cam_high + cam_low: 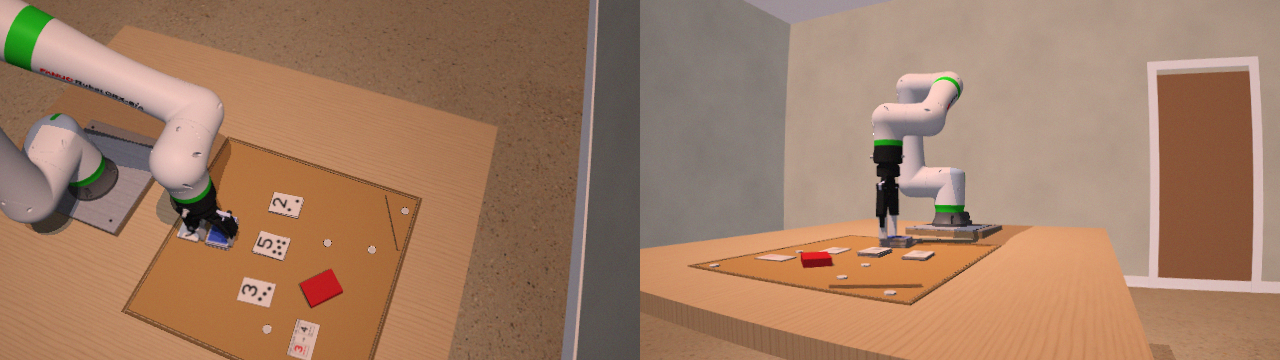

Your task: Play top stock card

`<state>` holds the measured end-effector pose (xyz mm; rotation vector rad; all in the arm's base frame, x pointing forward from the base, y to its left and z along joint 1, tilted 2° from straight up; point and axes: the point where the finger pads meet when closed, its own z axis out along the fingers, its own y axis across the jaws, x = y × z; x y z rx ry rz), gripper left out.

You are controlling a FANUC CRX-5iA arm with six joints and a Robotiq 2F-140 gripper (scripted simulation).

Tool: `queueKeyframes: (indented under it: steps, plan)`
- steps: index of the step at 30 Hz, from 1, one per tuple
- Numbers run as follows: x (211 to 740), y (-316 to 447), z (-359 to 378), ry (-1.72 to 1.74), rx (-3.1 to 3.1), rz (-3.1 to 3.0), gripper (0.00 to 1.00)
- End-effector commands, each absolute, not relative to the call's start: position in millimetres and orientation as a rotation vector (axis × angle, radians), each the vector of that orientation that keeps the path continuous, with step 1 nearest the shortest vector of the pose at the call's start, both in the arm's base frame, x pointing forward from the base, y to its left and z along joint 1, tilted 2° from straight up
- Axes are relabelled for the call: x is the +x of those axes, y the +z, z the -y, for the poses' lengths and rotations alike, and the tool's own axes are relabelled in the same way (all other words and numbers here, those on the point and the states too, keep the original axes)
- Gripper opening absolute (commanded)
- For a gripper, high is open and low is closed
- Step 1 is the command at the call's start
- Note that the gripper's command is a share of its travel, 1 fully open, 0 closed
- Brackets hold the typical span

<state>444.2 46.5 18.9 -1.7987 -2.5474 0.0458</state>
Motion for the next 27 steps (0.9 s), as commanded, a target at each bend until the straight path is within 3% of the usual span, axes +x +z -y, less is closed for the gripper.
queueKeyframes:
  steps: [1, 10, 11, 27]
  plan:
    - [444.4, 19.0, -46.5, 0.045, -1.799, 2.548, 0.50]
    - [444.4, 19.0, -46.5, 0.045, -1.799, 2.548, 0.50]
    - [444.4, 19.0, -46.5, 0.045, -1.799, 2.548, 0.43]
    - [444.4, 19.0, -46.5, 0.045, -1.799, 2.548, 0.43]
